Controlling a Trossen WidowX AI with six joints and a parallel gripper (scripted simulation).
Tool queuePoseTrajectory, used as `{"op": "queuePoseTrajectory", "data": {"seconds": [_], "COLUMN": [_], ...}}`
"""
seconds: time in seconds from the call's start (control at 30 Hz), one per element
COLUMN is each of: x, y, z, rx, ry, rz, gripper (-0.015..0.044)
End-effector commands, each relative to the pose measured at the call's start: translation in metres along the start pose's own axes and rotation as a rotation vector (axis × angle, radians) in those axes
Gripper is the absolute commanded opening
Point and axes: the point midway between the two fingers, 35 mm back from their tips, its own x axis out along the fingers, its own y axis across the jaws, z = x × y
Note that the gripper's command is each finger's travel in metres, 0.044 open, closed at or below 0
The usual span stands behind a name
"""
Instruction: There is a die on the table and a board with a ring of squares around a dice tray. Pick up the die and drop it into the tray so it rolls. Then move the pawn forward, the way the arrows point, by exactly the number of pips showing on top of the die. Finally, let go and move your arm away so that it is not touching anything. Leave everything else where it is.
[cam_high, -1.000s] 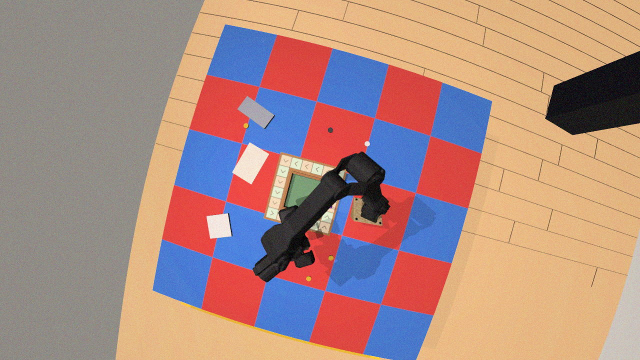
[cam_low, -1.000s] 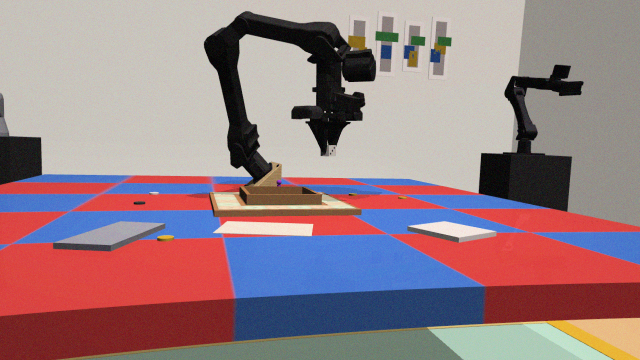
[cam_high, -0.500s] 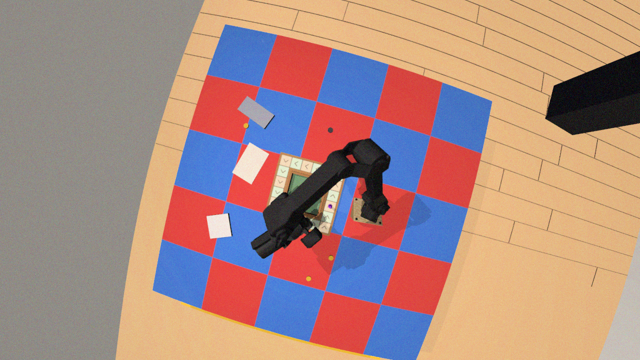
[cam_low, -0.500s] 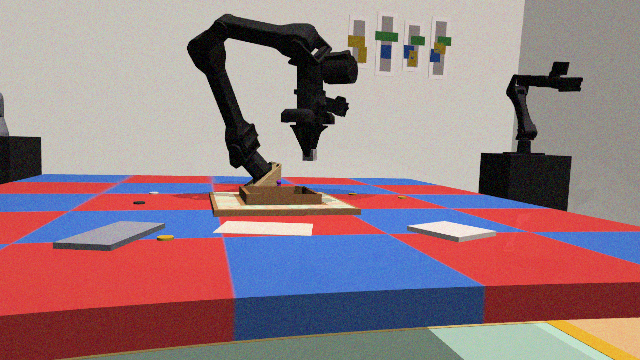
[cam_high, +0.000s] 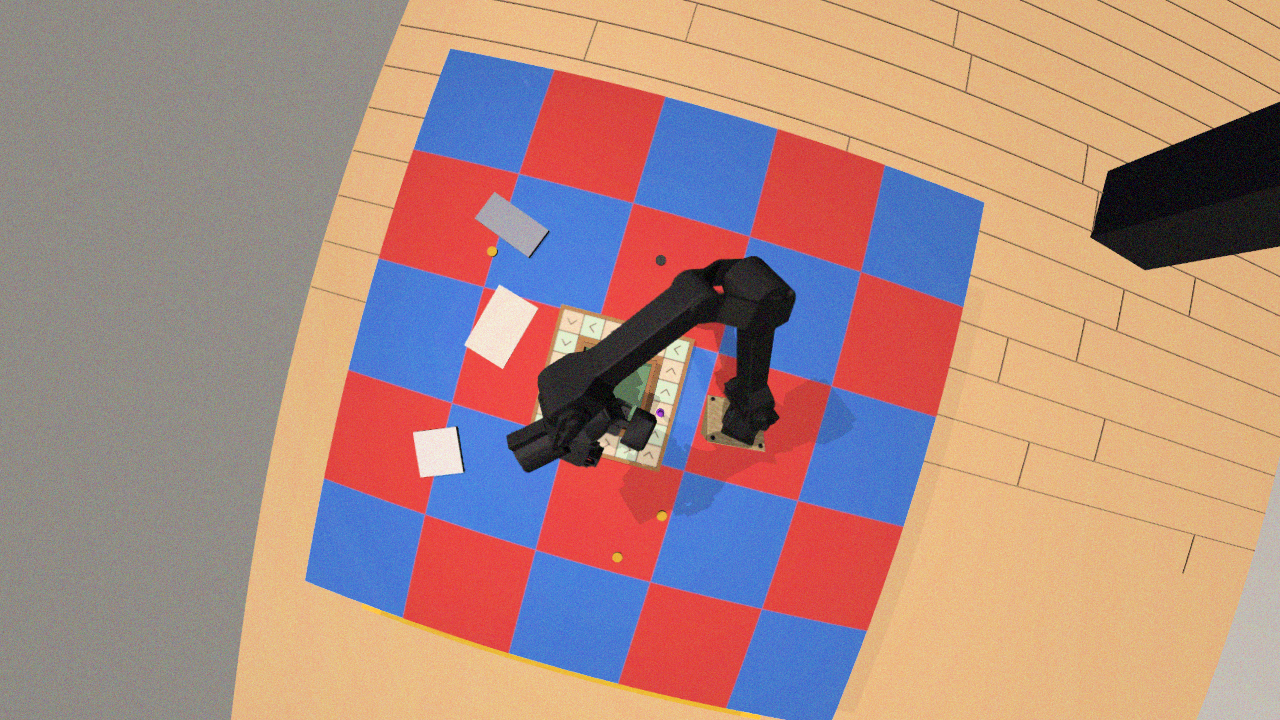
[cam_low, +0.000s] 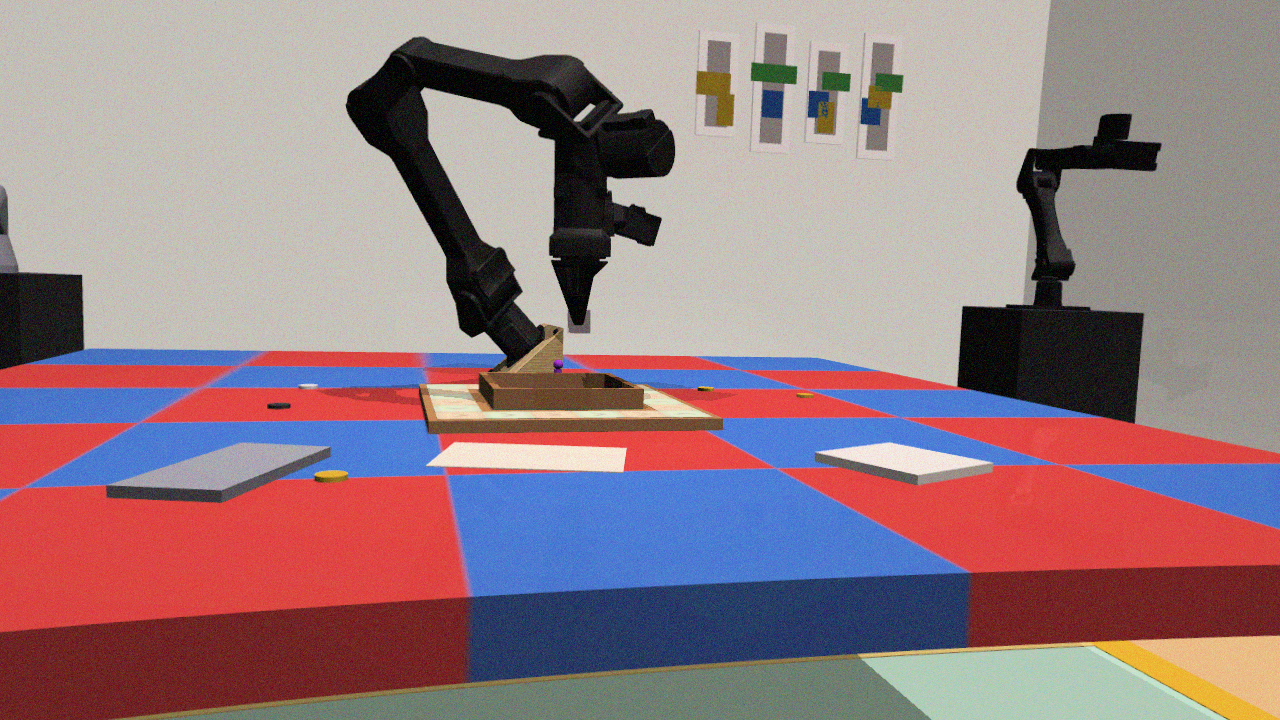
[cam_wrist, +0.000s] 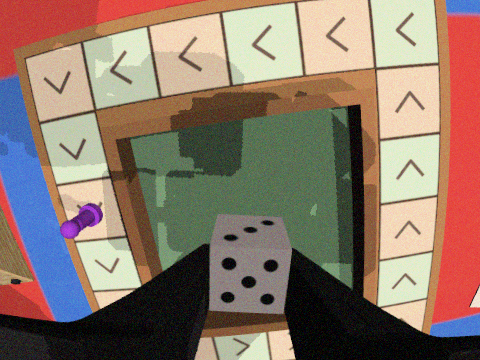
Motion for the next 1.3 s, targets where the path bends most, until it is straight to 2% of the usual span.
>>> {"op": "queuePoseTrajectory", "data": {"seconds": [0.0,0.3,0.77,1.13,1.27], "x": [0.003,0.007,0.021,0.022,0.02], "y": [-0.002,-0.003,0.008,0.007,0.006], "z": [-0.011,-0.022,-0.02,-0.02,-0.021], "rx": [-0.085,-0.178,-0.171,-0.17,-0.17], "ry": [0.007,-0.005,-0.432,-0.788,-0.832], "rz": [-0.005,0.008,0.155,0.091,0.07], "gripper": [0.0,0.0,0.0,0.0,0.0]}}
